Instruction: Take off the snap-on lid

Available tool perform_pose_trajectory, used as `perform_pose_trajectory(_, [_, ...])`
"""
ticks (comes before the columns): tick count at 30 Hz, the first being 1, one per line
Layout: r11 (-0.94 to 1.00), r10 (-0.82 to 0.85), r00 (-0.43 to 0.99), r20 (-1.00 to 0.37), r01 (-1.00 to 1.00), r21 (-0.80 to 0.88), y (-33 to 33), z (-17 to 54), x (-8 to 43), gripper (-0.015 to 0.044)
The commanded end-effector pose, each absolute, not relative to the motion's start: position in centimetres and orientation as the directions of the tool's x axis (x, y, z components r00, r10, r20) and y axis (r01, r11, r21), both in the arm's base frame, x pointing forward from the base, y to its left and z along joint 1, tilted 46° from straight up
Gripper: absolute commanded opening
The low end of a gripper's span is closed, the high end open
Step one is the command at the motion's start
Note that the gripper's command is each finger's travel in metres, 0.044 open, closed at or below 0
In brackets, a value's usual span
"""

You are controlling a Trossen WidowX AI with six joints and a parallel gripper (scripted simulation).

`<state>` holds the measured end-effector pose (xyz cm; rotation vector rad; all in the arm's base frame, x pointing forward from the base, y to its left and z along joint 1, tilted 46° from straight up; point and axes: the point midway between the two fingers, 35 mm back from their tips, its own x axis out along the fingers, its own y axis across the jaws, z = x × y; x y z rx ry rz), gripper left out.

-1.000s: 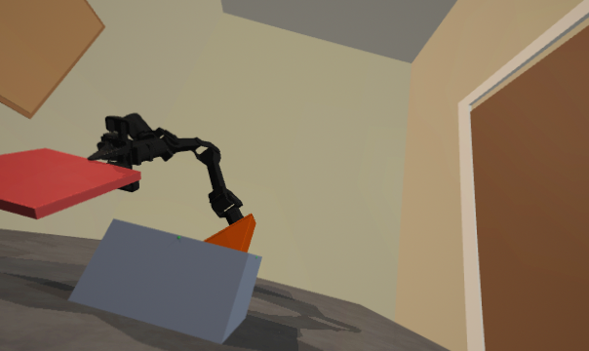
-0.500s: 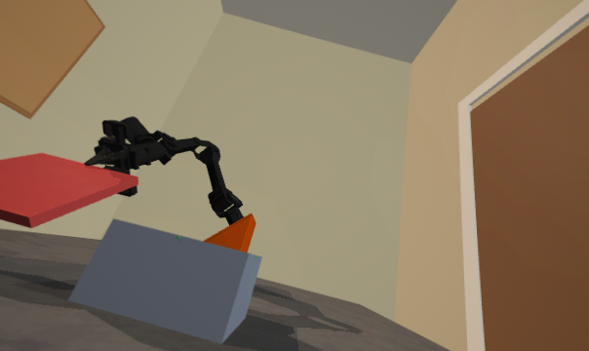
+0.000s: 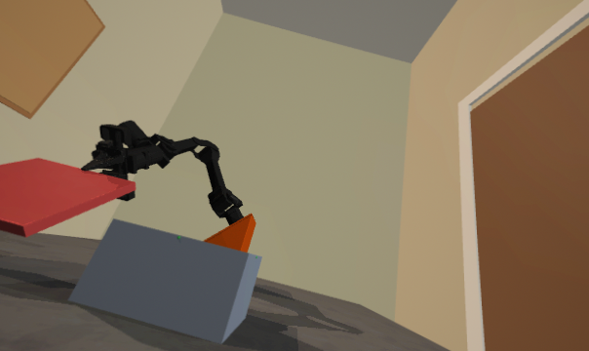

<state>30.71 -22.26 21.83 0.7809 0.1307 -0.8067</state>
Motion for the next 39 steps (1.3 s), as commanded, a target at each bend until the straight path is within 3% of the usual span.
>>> perform_pose_trajectory(1, [0.447,-0.589,0.712,-0.383,0.681,0.580,-22.2,21.7,30.9,0.0000])
perform_pose_trajectory(39, [0.448,-0.589,0.712,-0.383,0.682,0.579,-24.4,19.6,30.7,0.0000])
